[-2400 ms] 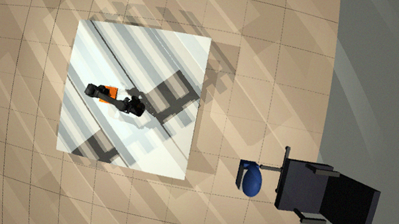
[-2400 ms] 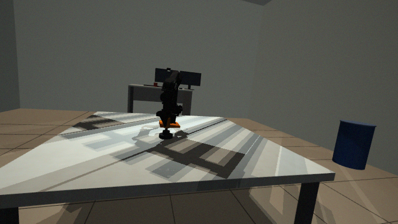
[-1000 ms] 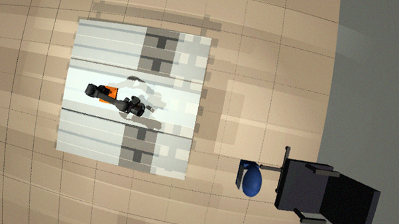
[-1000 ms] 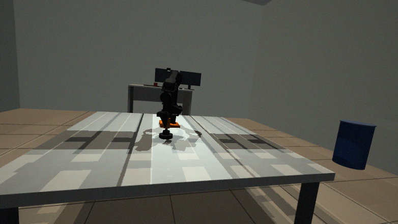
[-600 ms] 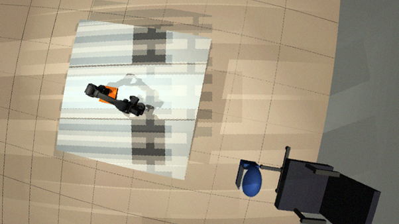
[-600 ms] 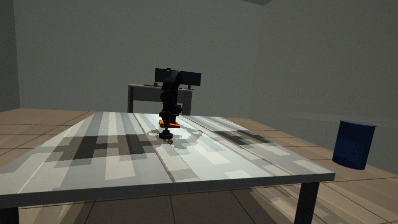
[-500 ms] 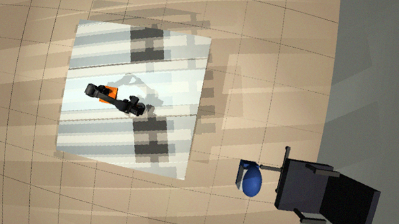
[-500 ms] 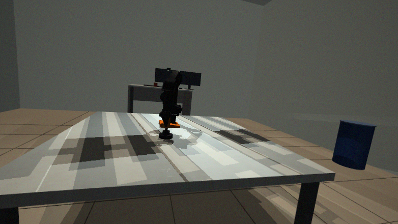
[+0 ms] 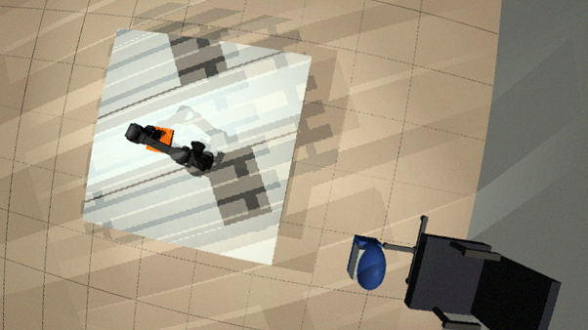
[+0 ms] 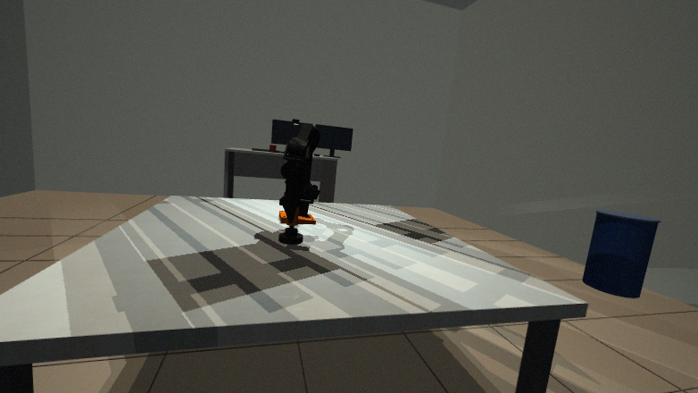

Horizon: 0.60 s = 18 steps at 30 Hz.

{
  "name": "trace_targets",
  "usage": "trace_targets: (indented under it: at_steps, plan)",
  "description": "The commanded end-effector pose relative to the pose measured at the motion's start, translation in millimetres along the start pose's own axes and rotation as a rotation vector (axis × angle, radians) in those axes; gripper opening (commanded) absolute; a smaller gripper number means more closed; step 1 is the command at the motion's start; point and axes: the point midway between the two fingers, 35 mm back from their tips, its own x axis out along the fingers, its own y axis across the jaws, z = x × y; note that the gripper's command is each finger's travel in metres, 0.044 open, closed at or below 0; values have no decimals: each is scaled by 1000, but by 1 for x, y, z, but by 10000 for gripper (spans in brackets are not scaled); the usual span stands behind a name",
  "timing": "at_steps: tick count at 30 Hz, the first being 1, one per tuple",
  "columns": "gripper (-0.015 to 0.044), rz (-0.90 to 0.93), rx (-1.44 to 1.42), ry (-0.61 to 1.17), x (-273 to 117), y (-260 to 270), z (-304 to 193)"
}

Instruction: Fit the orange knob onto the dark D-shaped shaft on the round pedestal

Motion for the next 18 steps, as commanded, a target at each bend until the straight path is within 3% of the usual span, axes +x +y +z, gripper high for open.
trace_targets:
  at_steps: [1, 13, 18]
  plan:
    - [0, -2, -4, 5, 0, 1, -1]
    - [0, -2, -12, 5, -5, 2, -1]
    - [0, -1, -172, 5, -6, 2, -1]
